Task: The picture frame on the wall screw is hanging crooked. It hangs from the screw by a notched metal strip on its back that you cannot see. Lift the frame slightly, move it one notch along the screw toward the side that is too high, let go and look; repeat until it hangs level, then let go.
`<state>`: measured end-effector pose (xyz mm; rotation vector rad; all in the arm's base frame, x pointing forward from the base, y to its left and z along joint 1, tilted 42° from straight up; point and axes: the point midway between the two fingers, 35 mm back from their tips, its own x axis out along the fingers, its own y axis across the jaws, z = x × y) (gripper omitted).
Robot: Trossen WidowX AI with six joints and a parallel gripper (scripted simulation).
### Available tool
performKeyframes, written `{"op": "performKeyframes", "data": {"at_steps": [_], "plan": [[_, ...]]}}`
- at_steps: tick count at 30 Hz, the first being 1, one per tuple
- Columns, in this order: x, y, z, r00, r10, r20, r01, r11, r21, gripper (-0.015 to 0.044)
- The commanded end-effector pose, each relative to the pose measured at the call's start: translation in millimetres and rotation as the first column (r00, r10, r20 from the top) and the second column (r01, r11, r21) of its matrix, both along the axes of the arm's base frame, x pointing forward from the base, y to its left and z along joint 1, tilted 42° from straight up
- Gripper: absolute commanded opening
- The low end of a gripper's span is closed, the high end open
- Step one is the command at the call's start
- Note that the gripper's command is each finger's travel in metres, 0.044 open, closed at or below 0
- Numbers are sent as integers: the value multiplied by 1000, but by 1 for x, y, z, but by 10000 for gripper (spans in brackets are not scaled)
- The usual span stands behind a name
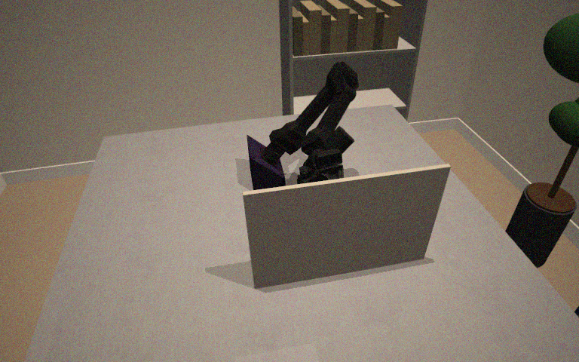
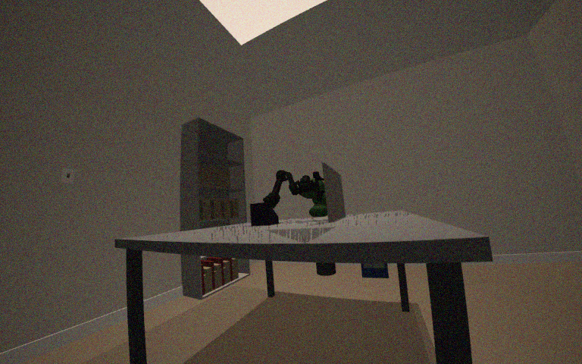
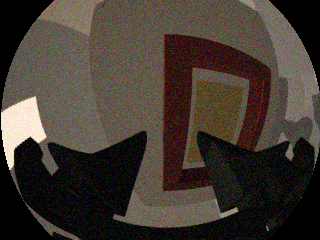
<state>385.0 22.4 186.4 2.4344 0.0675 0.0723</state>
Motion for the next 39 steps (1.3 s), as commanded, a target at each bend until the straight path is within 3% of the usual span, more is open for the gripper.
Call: {"op": "performKeyframes", "data": {"at_steps": [1,33,39], "plan": [[1,0,-1,1000,-1,-4,1,1000,6,260],[2,0,-2,1000,-1,-4,1,1000,6,260],[2,0,-2,1000,-1,-4,1,1000,6,220]]}}
